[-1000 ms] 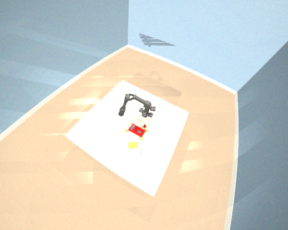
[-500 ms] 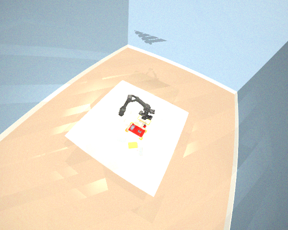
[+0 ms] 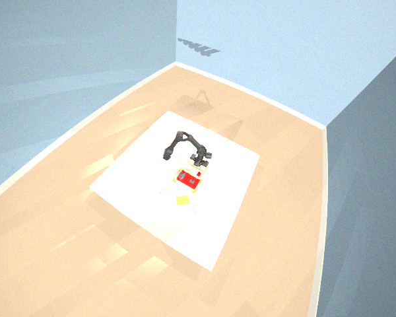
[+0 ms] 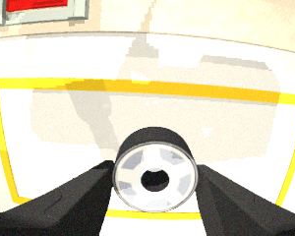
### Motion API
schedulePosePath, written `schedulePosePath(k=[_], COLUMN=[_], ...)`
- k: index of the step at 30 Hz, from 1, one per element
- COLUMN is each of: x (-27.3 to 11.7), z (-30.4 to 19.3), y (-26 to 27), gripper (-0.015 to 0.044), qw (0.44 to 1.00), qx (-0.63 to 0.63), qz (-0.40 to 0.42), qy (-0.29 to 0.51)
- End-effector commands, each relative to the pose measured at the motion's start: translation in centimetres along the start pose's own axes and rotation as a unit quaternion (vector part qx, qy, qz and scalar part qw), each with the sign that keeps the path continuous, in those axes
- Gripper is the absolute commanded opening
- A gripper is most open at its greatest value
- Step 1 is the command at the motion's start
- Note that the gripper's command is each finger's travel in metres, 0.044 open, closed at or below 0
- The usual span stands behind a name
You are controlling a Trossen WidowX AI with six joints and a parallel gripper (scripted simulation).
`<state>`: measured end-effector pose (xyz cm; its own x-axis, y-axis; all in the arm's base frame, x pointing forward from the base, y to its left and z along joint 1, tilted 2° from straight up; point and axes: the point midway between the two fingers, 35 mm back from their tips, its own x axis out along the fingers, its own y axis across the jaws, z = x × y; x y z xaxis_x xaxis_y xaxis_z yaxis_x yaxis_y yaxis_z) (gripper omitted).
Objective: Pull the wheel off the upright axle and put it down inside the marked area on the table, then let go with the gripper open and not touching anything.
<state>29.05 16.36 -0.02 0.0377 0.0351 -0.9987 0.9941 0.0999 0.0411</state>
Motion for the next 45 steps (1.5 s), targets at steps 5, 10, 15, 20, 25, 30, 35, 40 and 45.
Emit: schedulePosePath(k=[5,10,15,20,25,30,35,40,45], x=[-1.0,-5.2,-6.0,-6.8,-8.8,-10.3,-10.4,-10.4,-10.4], z=[0.0,0.0,0.0,0.7,2.0,3.3,3.5,3.5,3.5], y=[0.0,0.0,0.0,-1.9,-4.8,-7.8,-8.2,-8.2,-8.2], gripper=[0.0300,0.0300,0.0300,0.0431,0.0440,0.0440,0.0440,0.0440,0.0440], qw=[1.000,1.000,1.000,1.000,1.000,1.000,1.000,1.000,1.000], qx=[0.000,0.002,0.003,0.001,0.002,0.002,0.003,0.003,0.003], qz=[0.000,0.003,0.004,0.004,0.003,0.001,0.001,0.001,0.001], qy=[0.000,0.000,0.000,0.001,0.000,-0.001,-0.002,-0.002,-0.002])
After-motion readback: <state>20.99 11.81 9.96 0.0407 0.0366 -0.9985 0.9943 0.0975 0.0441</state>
